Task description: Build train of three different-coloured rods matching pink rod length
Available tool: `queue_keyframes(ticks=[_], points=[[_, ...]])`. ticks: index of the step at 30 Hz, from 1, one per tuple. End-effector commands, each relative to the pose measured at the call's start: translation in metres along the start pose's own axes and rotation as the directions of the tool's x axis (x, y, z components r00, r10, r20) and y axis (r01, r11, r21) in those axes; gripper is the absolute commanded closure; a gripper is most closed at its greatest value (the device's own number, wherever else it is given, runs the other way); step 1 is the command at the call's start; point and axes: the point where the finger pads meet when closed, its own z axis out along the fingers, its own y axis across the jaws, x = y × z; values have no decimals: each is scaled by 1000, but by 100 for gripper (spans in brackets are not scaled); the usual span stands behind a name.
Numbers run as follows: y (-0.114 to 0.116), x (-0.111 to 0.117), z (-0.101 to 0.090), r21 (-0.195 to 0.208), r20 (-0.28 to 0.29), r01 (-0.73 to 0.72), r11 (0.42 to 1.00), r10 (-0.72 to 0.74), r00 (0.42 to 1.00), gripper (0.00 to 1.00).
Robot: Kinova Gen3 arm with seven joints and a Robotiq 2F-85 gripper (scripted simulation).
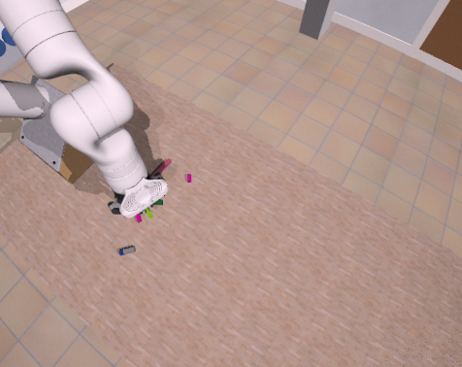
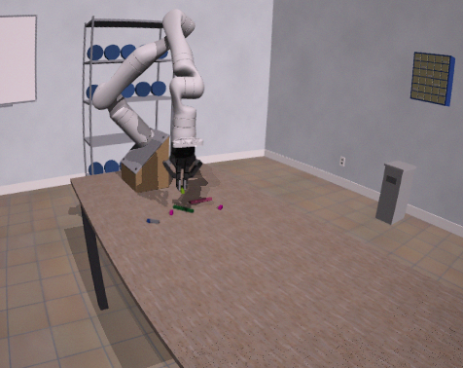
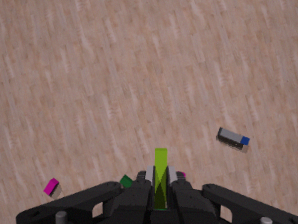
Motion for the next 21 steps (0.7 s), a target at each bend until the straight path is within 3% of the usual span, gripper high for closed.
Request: queue_keyframes(ticks=[1,6,12,14,21], points=[[7,4,1,3,2,102,995,-102,995,95],[18,7,1,0,7,298,954,-298,954,95],[30,14,1,2,9,533,846,-533,846,95],[30,14,1,2,9,533,846,-533,846,95],[41,22,1,3,0,750,661,-750,661,95]])
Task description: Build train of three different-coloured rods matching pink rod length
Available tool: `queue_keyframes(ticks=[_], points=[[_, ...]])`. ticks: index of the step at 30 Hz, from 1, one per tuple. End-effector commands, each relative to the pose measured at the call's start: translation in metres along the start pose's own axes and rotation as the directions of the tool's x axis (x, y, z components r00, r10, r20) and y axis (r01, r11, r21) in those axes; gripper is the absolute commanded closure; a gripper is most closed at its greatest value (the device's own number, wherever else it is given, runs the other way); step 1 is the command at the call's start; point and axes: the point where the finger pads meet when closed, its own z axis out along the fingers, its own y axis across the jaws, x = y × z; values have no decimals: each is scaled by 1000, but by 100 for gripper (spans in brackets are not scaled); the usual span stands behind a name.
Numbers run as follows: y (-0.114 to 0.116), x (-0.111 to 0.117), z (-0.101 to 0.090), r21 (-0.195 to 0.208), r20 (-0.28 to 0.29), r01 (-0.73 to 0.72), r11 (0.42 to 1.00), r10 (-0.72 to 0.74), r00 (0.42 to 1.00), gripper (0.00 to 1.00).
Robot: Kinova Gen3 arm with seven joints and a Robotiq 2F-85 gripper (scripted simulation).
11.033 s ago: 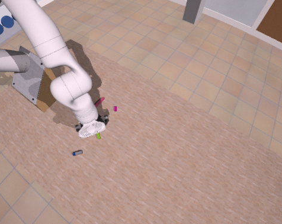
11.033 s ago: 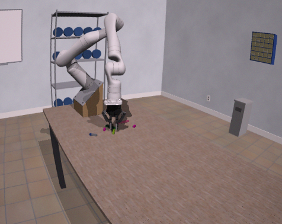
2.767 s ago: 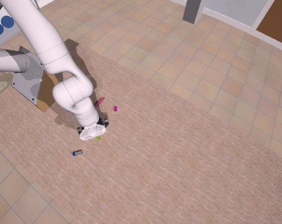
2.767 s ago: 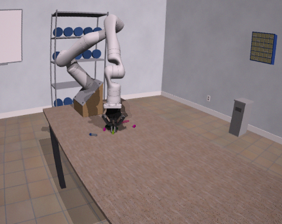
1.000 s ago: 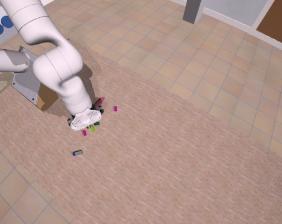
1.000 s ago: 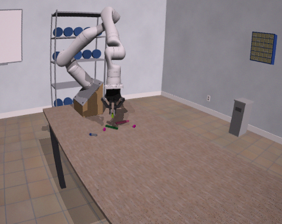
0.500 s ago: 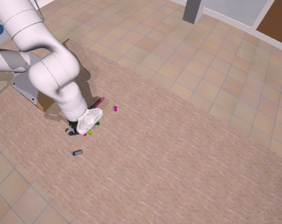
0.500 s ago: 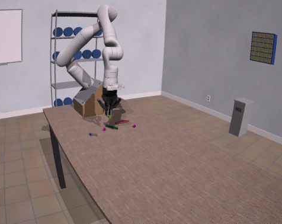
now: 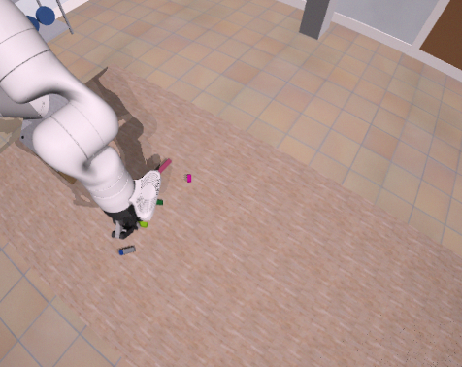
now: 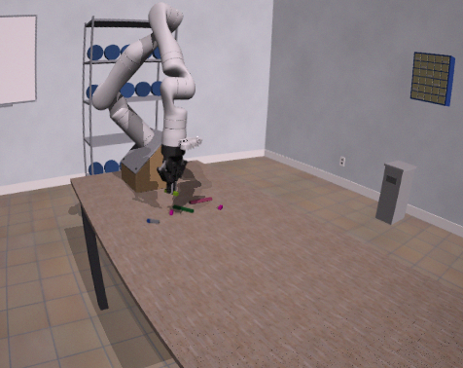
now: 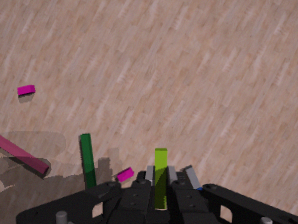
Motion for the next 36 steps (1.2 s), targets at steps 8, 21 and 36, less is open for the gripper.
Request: queue_keyframes(ticks=[8,21,36], points=[[19,0,-1,3,-29,313,950,-313,949,95],[25,1,-2,-6,-38,430,903,-430,902,95],[26,1,-2,-6,-39,433,901,-433,901,95]])
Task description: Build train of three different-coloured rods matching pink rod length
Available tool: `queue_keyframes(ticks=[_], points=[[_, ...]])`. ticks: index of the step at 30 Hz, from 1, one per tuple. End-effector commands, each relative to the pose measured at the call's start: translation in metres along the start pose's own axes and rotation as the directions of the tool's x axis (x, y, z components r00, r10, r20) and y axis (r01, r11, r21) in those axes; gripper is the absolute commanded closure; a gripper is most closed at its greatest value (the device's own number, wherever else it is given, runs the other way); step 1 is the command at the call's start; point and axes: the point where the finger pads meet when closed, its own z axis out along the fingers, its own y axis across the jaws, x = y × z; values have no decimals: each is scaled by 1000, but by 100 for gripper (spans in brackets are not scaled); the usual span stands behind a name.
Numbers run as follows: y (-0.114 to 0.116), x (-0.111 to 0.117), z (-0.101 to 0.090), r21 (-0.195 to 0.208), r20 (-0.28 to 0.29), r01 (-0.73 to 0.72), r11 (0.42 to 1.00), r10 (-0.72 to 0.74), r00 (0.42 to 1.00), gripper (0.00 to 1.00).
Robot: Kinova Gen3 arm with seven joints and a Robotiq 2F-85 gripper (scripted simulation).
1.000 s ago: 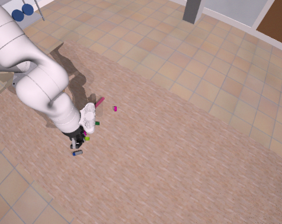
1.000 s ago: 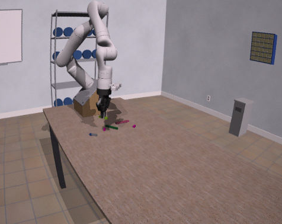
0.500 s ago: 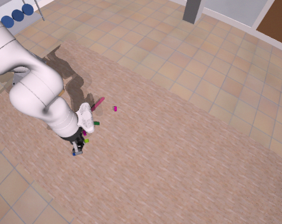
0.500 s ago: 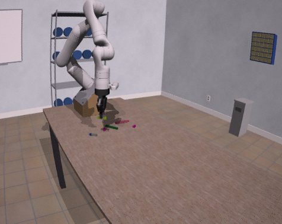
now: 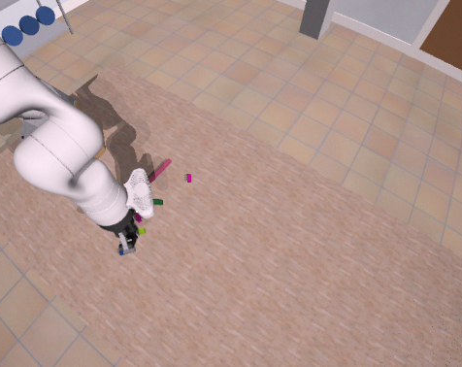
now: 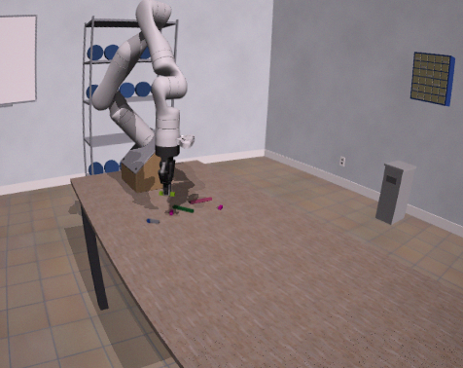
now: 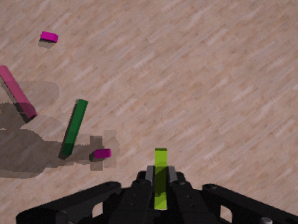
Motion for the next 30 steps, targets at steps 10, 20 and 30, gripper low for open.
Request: queue_keyframes(ticks=[10,20,30], points=[[1,-1,7,-3,-2,15,1000,-15,1000,95],[5,1,43,-13,-7,16,1000,-16,1000,95],[5,3,75,-11,-8,17,1000,-17,1000,95]])
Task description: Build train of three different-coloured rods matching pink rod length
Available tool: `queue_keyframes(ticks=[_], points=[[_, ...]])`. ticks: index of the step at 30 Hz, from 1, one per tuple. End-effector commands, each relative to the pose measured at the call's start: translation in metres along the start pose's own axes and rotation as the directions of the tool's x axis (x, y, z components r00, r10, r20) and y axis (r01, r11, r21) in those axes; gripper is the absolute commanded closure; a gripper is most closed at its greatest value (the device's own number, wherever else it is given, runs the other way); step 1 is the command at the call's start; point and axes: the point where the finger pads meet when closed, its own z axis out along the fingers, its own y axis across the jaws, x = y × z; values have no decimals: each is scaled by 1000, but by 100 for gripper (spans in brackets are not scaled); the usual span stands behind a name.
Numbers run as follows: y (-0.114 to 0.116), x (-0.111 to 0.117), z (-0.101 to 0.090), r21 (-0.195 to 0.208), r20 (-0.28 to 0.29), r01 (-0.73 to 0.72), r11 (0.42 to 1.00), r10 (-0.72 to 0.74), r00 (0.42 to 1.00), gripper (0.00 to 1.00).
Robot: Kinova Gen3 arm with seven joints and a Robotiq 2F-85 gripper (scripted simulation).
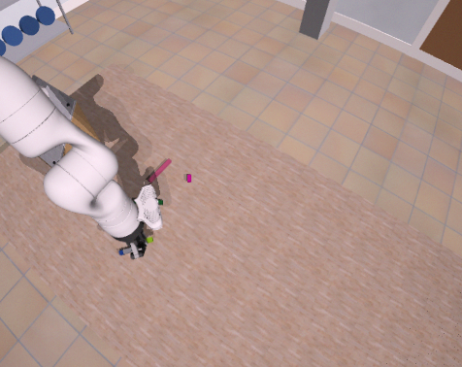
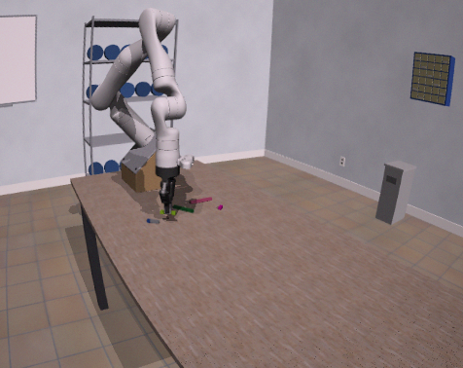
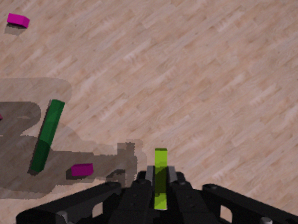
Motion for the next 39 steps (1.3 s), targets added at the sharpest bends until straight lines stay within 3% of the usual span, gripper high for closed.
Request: queue_keyframes(ticks=[1,8,39], points=[[1,-1,16,4,3,8,1000,-8,1000,95],[0,-2,26,4,5,7,1000,-7,1000,95],[0,-2,26,5,5,7,1000,-7,1000,95]])
